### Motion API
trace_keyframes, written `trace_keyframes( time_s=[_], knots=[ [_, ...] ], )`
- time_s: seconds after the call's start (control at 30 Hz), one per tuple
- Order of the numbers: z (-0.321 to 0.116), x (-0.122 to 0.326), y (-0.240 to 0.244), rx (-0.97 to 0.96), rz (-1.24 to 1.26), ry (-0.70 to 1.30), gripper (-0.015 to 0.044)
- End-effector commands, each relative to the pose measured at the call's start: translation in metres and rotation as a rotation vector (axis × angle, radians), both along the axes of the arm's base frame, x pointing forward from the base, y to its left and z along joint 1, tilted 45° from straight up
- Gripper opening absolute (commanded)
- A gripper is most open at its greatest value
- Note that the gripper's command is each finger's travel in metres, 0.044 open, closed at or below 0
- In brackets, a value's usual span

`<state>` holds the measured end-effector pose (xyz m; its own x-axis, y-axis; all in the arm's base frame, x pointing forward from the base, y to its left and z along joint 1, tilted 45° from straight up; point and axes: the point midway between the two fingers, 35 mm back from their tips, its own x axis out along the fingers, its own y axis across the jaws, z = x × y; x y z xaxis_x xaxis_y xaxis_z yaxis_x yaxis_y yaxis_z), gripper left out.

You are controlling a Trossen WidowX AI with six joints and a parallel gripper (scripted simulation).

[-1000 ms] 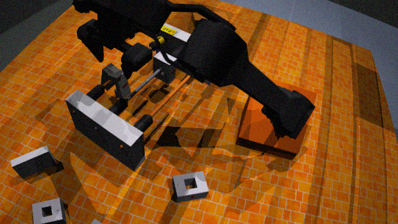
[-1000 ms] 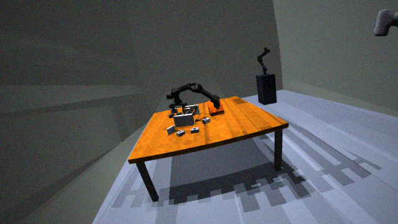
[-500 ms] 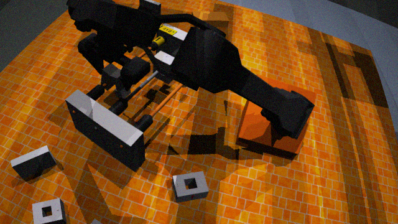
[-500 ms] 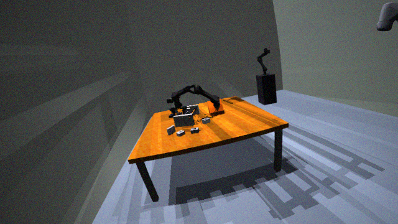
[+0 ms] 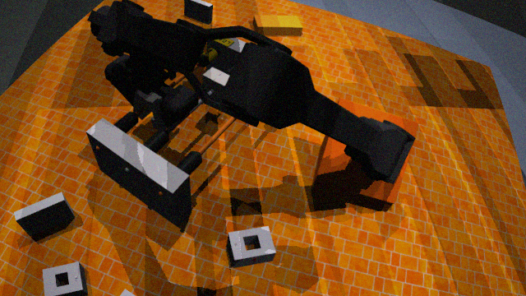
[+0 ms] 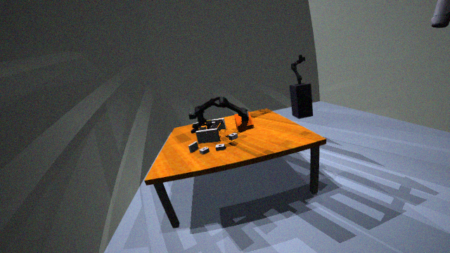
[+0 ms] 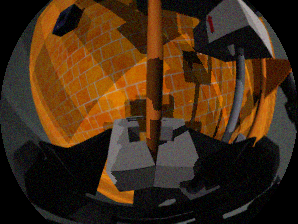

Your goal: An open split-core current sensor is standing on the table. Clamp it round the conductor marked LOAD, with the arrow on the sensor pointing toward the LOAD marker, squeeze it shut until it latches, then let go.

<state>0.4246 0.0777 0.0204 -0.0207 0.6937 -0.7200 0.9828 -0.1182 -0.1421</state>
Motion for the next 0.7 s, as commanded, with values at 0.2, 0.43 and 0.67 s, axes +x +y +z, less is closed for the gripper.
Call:
trace_keyframes(
  time_s=[0.2,0.43,0.67],
  knots=[
    [0.0008,0.0004,-0.0014,0.0,-0.001,-0.002,0.038],
    [0.0008,0.0004,-0.0014,0.0,-0.001,-0.002,0.0333],
    [0.0008,0.0004,-0.0014,0.0,-0.001,-0.002,0.0287]
  ],
)
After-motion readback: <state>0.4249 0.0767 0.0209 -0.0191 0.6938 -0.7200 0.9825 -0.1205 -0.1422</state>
